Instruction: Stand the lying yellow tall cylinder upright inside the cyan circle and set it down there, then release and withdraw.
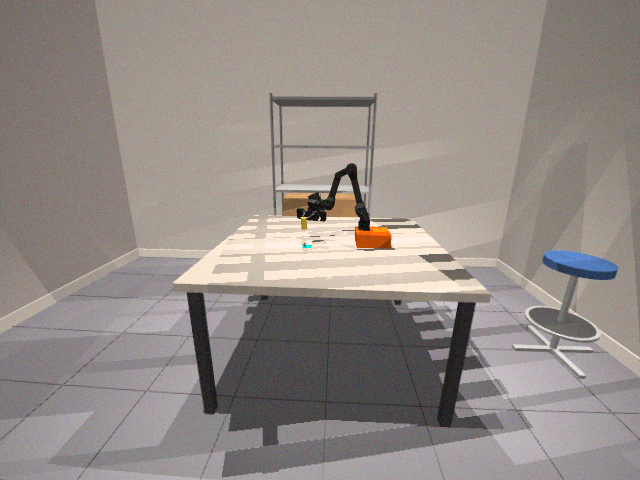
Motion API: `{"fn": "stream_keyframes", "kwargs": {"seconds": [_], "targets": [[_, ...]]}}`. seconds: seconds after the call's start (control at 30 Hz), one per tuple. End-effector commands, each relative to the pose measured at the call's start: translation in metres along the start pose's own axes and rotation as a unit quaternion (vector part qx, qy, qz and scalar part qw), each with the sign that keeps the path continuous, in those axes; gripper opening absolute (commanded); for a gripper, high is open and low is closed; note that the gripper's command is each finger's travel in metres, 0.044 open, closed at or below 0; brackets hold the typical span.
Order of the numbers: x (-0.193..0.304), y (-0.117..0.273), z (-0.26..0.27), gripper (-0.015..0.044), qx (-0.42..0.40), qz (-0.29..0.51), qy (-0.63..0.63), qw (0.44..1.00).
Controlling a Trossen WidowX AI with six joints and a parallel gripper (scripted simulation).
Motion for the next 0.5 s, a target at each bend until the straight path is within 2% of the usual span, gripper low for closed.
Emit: {"fn": "stream_keyframes", "kwargs": {"seconds": [0.0, 0.47], "targets": [[0.0002, 0.004, 0.0063, 0.0105, -0.008, -0.009, 0.002, 1.0], [-0.0007, 0.0091, 0.0125, 0.0105, -0.015, -0.021, 0.011, 1.0]]}}
Point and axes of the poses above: the point midway between the two fingers, 35 mm back from their tips, its own y axis back along the fingers, its own z axis across the jaws, x = y × z, the point moved 3 cm from there along y, back along the fingers, and after that the axes turned 2 degrees about y, right-handed, at the moved point
